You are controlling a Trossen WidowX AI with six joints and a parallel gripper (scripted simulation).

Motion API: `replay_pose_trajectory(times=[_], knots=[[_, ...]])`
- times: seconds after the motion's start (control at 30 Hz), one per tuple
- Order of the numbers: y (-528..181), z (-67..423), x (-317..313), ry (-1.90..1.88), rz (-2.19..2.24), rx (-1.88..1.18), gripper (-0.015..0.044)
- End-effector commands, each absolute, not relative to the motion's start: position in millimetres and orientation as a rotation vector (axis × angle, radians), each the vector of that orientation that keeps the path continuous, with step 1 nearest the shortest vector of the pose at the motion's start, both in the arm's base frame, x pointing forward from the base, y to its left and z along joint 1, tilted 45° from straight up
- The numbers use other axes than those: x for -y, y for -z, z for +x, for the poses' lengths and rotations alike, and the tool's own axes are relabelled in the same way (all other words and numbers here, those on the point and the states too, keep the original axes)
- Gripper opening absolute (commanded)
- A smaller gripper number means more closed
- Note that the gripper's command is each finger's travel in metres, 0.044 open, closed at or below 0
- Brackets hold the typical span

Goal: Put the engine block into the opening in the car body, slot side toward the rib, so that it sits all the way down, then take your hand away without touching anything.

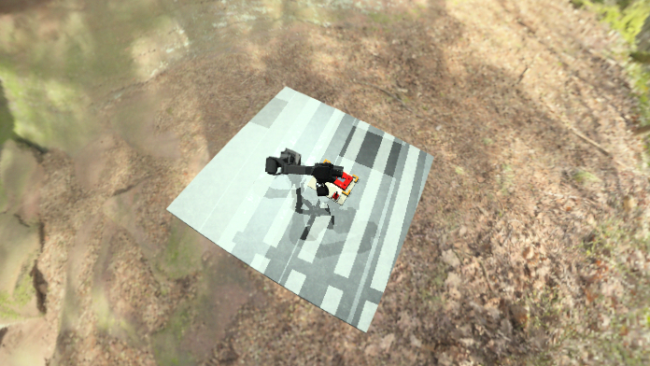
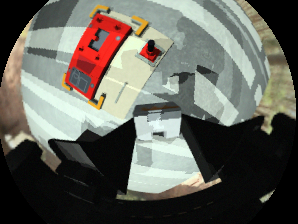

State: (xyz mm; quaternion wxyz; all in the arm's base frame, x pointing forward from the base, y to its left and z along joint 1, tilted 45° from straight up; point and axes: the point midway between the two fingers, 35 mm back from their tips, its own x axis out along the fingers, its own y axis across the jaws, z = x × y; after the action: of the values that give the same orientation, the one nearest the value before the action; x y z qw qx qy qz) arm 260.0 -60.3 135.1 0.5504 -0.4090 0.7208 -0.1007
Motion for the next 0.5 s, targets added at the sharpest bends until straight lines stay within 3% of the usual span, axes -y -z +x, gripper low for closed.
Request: replay_pose_trajectory(times=[0.0, 0.47], knots=[[-143, 259, 52, 0.24, -0.965, -1.706, 0.0], [-138, 258, 58, 0.236, -0.967, -1.694, 0.0]])
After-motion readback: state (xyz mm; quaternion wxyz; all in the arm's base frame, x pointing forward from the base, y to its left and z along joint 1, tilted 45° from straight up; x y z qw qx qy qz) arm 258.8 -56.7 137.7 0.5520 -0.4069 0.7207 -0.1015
